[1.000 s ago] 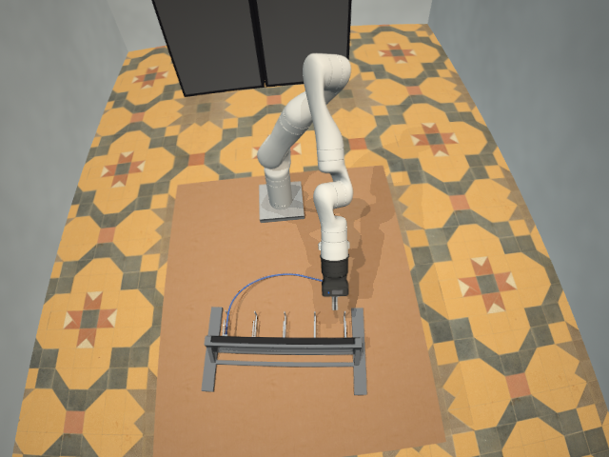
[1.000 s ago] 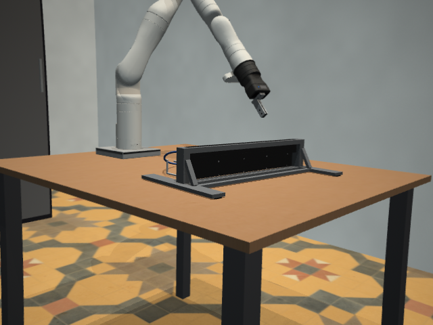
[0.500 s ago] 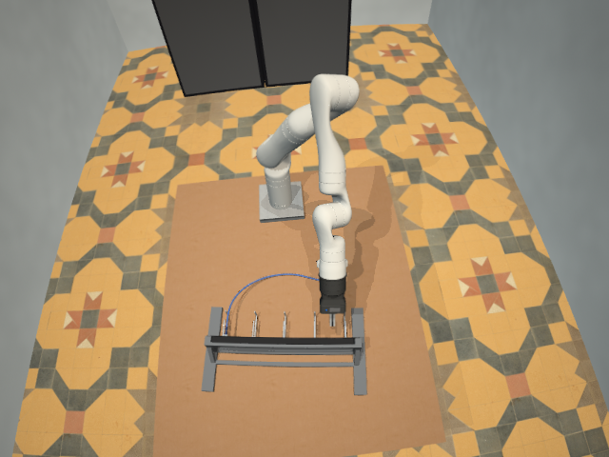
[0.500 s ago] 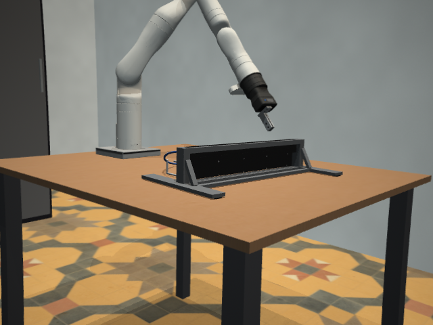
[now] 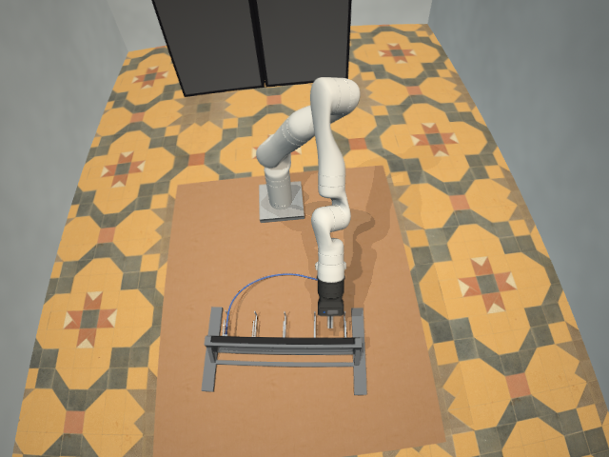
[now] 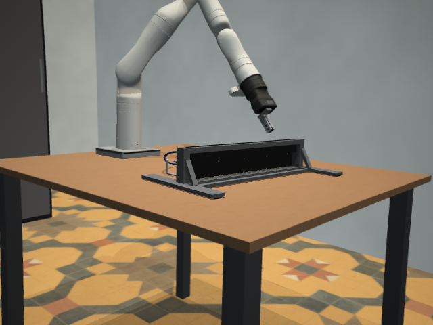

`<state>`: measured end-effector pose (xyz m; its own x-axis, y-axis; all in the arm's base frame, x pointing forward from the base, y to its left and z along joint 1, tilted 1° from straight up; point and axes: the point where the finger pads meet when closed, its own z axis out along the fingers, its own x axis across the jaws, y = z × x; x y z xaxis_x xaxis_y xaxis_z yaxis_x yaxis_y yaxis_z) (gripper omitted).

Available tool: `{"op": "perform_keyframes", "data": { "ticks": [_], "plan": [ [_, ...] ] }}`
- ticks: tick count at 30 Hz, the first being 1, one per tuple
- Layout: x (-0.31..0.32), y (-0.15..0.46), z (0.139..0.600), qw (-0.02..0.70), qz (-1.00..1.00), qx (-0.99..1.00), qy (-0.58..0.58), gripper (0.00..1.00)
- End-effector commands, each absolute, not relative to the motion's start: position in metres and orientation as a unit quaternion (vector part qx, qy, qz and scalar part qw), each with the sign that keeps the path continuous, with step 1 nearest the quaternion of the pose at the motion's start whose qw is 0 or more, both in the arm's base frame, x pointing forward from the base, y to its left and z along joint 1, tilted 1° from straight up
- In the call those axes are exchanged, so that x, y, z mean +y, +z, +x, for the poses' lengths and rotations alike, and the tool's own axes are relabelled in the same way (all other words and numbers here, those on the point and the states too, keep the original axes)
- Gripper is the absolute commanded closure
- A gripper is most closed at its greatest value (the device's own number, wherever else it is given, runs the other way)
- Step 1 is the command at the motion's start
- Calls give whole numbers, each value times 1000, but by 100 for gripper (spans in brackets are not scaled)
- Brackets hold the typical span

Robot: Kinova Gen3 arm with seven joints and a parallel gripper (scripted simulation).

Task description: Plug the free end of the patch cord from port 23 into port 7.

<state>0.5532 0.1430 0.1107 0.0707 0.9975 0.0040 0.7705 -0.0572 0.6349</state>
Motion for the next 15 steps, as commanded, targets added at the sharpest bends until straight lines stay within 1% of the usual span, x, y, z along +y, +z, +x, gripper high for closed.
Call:
{"op": "perform_keyframes", "data": {
  "ticks": [1, 15],
  "plan": [
    [146, 112, 556, 244, 693, 636, 237, 100],
    [147, 113, 557, 243, 694, 634, 239, 100]
  ]
}}
